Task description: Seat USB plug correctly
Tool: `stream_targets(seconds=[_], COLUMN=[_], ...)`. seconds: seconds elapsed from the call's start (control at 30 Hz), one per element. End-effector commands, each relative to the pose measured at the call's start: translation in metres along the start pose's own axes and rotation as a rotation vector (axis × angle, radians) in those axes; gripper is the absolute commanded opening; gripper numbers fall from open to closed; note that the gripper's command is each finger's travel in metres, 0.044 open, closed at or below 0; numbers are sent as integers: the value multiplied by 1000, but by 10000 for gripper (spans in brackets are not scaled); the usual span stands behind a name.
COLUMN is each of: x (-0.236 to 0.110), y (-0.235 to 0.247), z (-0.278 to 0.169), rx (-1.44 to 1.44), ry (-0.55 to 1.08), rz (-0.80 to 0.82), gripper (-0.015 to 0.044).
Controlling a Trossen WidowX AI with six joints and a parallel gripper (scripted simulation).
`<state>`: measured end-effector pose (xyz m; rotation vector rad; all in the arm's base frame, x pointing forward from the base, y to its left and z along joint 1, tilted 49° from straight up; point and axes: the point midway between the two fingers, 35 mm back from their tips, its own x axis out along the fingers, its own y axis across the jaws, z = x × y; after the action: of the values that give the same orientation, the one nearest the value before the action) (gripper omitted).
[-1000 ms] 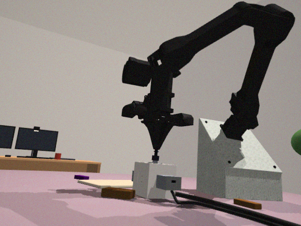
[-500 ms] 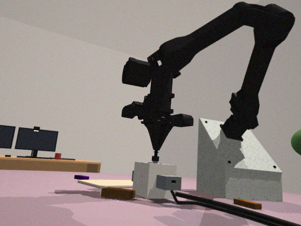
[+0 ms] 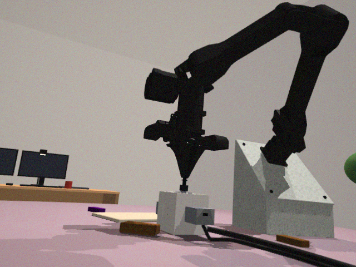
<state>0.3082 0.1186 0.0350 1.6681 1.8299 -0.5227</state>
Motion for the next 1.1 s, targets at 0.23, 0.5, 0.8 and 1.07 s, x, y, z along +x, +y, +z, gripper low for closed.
stream_targets(seconds=[0.23,0.5,0.8,1.07], x=[3,4,5,5], y=[-1,-1,-1,-1], z=[-1,-1,-1,-1], rx=[3,3,3,3], ry=[5,5,5,5], rz=[-3,-3,-3,-3], gripper=[0,0,0,0])
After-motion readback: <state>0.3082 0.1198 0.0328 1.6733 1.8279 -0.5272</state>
